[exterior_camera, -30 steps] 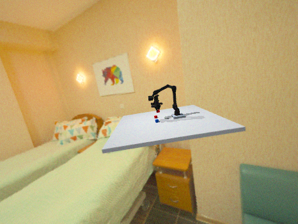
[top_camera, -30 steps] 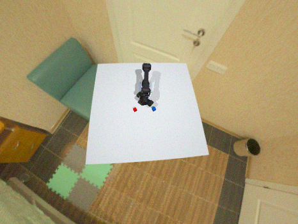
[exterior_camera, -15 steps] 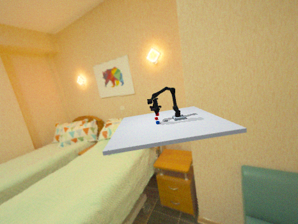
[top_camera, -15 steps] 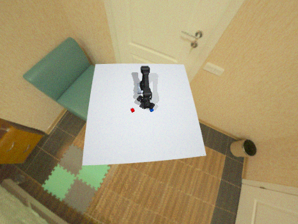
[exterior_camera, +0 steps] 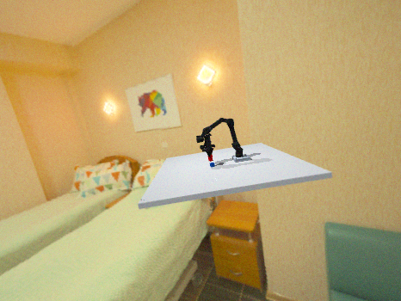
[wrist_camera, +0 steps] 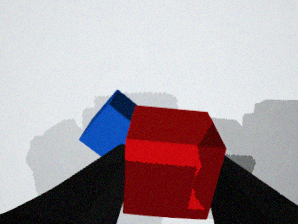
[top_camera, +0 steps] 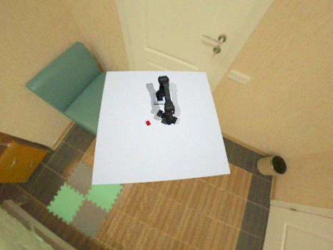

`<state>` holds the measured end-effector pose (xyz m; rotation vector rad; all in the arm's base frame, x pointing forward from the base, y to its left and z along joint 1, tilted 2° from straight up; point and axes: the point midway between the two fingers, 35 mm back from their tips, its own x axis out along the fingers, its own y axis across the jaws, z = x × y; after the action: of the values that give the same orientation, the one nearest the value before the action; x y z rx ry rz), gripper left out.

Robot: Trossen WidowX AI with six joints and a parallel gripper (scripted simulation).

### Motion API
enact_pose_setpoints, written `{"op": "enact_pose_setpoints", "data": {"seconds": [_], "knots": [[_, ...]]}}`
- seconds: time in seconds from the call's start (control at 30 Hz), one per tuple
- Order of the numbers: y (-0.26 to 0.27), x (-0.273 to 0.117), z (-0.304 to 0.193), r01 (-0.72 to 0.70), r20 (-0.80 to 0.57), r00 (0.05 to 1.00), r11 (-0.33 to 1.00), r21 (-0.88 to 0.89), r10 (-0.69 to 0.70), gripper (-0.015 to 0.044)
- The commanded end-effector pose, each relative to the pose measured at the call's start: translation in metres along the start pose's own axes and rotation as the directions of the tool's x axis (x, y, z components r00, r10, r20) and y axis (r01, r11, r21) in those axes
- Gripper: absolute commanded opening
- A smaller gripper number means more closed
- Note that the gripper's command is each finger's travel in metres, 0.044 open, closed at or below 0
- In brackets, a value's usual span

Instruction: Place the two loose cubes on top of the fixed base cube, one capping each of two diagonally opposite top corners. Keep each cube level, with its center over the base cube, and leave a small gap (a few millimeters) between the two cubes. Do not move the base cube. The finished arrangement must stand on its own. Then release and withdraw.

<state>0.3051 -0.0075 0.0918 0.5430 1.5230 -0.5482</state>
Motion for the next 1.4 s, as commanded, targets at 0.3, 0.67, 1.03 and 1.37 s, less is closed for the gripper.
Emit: {"op": "enact_pose_setpoints", "data": {"seconds": [0.3,0.67,1.03,1.37], "knots": [[0.034,0.010,-0.005,-0.014,0.005,1.000,0.995,-0.098,0.015,0.0105],[0.034,0.011,-0.005,-0.014,0.005,1.000,0.995,-0.098,0.015,0.0105],[0.035,0.033,-0.005,-0.014,0.005,1.000,0.995,-0.097,0.015,0.0105],[0.035,0.036,-0.005,-0.014,0.005,1.000,0.995,-0.097,0.015,0.0105]]}}
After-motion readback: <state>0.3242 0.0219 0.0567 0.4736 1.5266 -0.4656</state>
